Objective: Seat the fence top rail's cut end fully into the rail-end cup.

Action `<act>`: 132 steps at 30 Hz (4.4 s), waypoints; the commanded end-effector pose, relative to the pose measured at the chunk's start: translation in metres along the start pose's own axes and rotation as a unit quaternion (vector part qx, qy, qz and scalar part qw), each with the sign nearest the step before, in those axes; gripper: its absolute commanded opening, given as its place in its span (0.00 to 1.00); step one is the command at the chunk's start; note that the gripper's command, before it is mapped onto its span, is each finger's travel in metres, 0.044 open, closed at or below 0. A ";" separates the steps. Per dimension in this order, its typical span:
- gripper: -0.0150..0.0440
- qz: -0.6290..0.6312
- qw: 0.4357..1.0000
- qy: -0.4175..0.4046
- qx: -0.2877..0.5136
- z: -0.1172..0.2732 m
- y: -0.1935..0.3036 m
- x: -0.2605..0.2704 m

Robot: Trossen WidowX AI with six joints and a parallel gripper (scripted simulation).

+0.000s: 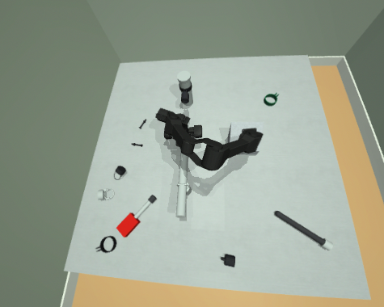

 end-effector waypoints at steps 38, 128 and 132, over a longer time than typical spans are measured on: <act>0.25 -0.012 0.990 -0.011 0.138 0.076 -0.019 0.006; 0.25 -0.012 0.992 -0.024 0.123 0.076 0.006 0.004; 0.25 -0.012 0.992 -0.024 0.123 0.076 0.006 0.004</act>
Point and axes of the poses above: the point midway between the two fingers, 35 mm back from their tips, its own z axis back along the fingers, its own x axis across the jaws, y = z × x, the point moved 10 cm from there along z, back along the fingers, and after that the axes turned 4 degrees about z, right-handed, at the moved point
